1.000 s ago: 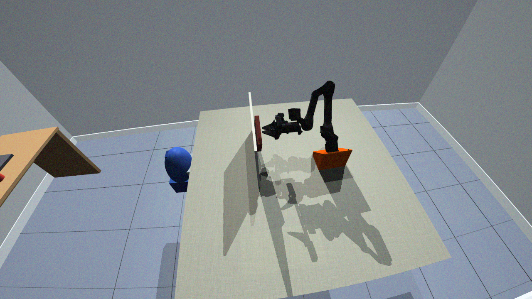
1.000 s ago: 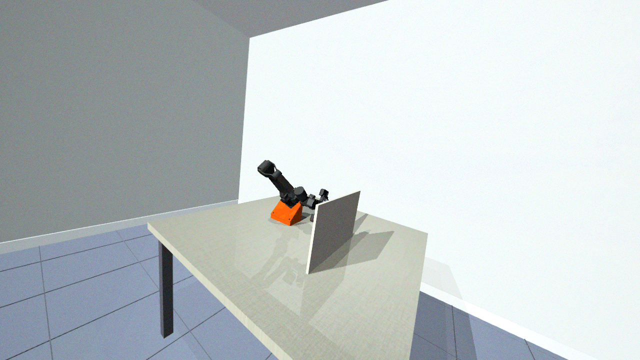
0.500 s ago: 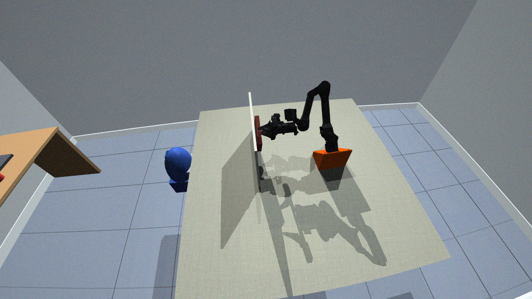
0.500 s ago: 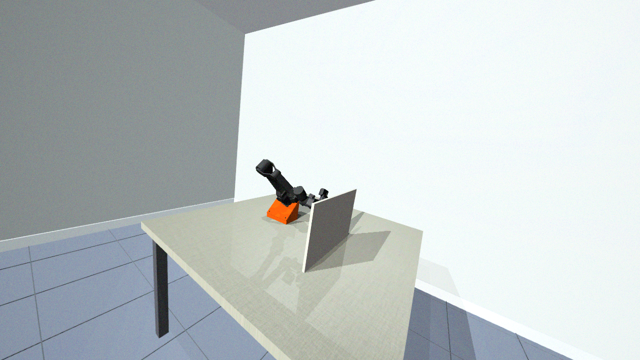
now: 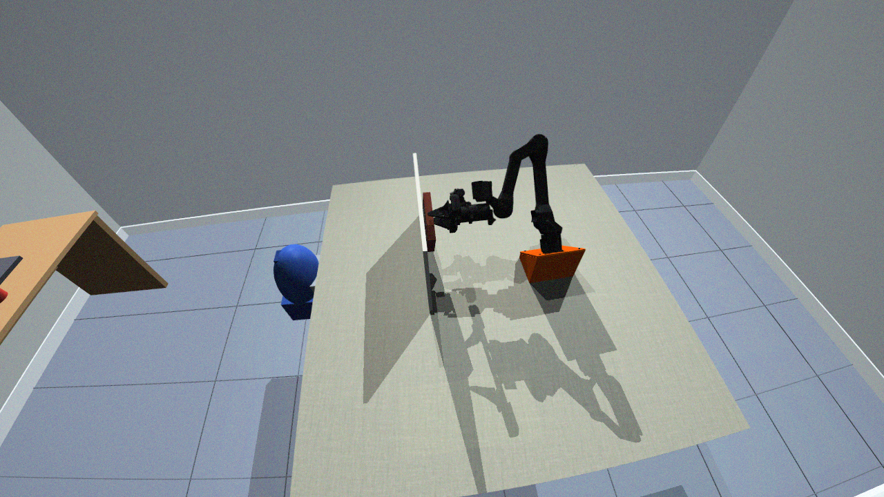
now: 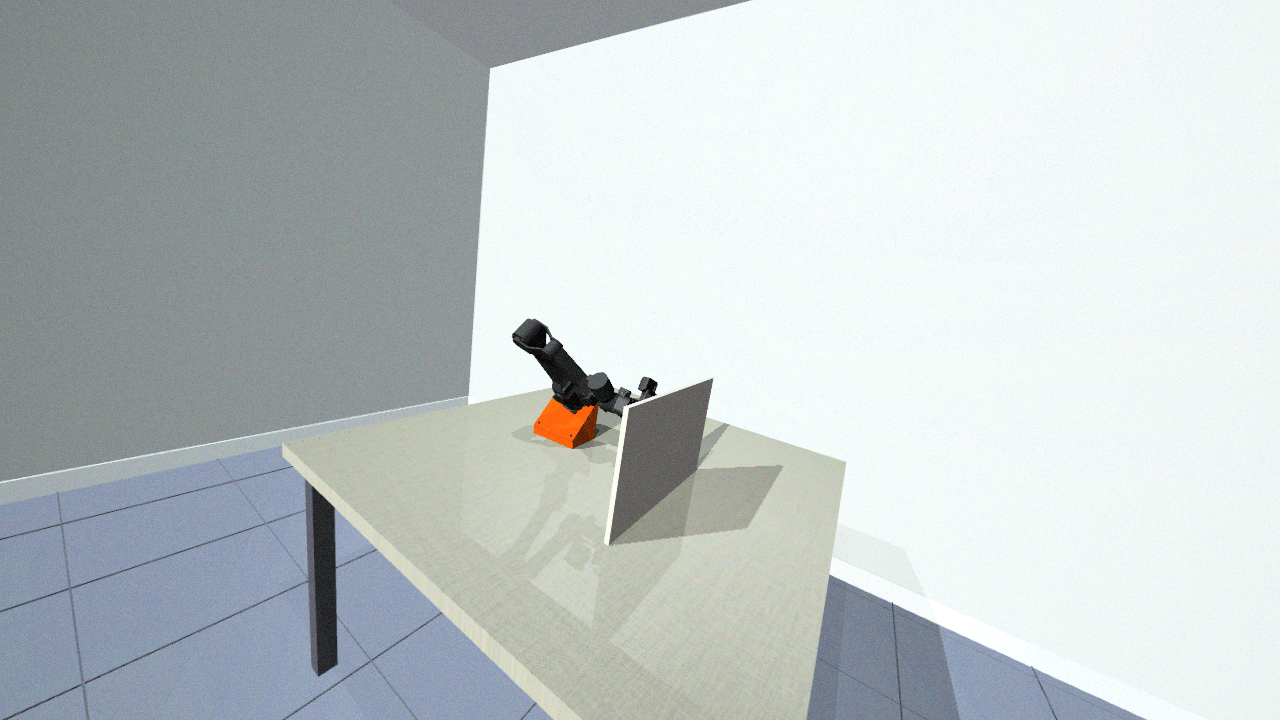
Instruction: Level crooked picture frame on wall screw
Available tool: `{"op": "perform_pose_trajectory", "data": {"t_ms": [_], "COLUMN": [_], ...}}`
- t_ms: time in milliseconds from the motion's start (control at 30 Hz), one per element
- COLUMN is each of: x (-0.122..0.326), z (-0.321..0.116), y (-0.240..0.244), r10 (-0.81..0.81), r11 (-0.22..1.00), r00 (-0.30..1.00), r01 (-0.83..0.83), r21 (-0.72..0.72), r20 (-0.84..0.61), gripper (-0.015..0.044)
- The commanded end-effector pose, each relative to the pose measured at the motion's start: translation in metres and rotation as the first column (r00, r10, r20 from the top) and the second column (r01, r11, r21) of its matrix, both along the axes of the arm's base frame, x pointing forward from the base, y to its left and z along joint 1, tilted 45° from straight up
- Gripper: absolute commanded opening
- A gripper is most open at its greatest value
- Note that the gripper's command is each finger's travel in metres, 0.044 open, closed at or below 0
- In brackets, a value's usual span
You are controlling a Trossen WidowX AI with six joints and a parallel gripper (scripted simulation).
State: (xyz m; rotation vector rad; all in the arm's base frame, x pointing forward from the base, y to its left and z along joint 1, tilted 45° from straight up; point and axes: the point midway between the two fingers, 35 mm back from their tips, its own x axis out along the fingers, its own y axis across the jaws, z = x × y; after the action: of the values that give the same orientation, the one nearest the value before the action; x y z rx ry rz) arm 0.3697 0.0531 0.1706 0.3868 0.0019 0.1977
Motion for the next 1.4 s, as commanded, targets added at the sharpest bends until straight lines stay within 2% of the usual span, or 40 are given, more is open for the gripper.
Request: {"op": "perform_pose_trajectory", "data": {"t_ms": [0, 867, 1000, 1367], "x": [0.0009, 0.0013, 0.0013, 0.0013], "z": [0.0011, 0.0017, 0.0017, 0.0017], "y": [-0.0002, -0.0004, -0.0004, -0.0004], "r10": [-0.003, -0.003, -0.003, -0.003], "r11": [1.0, 1.0, 1.0, 1.0], "r00": [1.0, 1.0, 1.0, 1.0], "r01": [0.003, 0.003, 0.003, 0.003], "r21": [-0.003, -0.003, -0.003, -0.003], "r20": [0.005, 0.005, 0.005, 0.005], "gripper": [0.026, 0.026, 0.0155, 0.0082]}}
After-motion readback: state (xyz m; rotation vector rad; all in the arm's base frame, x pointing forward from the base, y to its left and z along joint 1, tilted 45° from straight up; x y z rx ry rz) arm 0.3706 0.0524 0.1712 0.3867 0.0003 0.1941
